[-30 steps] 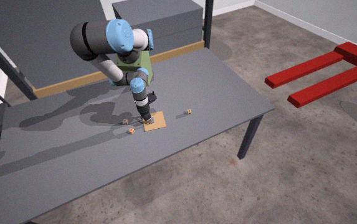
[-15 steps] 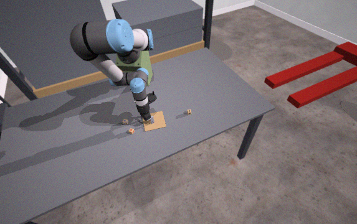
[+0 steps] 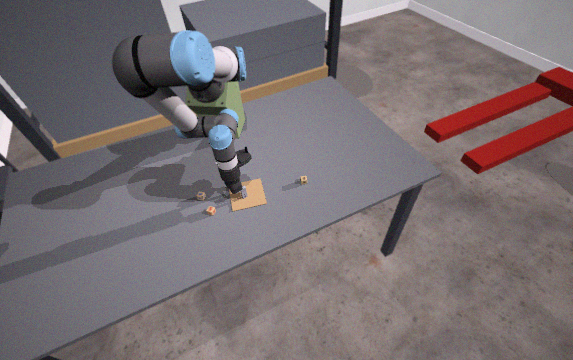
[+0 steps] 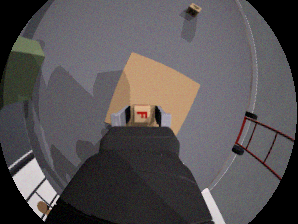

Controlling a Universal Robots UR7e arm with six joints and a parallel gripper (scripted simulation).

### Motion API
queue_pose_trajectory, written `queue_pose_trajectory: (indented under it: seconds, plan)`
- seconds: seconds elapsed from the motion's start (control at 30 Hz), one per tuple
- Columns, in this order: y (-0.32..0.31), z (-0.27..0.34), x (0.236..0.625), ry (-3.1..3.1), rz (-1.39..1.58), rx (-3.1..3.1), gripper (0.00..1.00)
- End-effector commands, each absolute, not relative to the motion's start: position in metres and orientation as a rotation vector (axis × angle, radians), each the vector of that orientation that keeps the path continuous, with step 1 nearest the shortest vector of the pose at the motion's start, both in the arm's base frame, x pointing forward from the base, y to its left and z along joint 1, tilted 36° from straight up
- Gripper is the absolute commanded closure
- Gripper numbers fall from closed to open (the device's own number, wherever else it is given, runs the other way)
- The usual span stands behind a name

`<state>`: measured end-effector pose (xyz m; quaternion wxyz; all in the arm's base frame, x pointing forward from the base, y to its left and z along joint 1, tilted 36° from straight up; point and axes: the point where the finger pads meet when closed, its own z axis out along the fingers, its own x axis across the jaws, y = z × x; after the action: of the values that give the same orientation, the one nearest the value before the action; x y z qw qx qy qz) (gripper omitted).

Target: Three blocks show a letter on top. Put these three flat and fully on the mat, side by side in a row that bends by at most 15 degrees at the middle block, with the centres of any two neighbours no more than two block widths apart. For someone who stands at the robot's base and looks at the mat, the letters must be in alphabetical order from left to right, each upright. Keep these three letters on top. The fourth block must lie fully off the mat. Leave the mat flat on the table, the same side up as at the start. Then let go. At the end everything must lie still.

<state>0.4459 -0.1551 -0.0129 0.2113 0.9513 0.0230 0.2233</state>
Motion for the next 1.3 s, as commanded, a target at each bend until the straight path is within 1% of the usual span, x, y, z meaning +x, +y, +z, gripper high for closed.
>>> queue_pose_trajectory:
  seconds: [0.0, 0.47, 0.5, 1.27]
  plan:
    - [-0.1560, -0.0122, 0.4463, 0.063, 0.623, 2.641, 0.21]
    - [-0.1560, -0.0122, 0.4463, 0.063, 0.623, 2.641, 0.21]
    - [-0.1560, -0.0122, 0.4463, 0.063, 0.623, 2.641, 0.51]
    - [-0.1560, -0.0122, 0.4463, 0.063, 0.623, 2.641, 0.51]
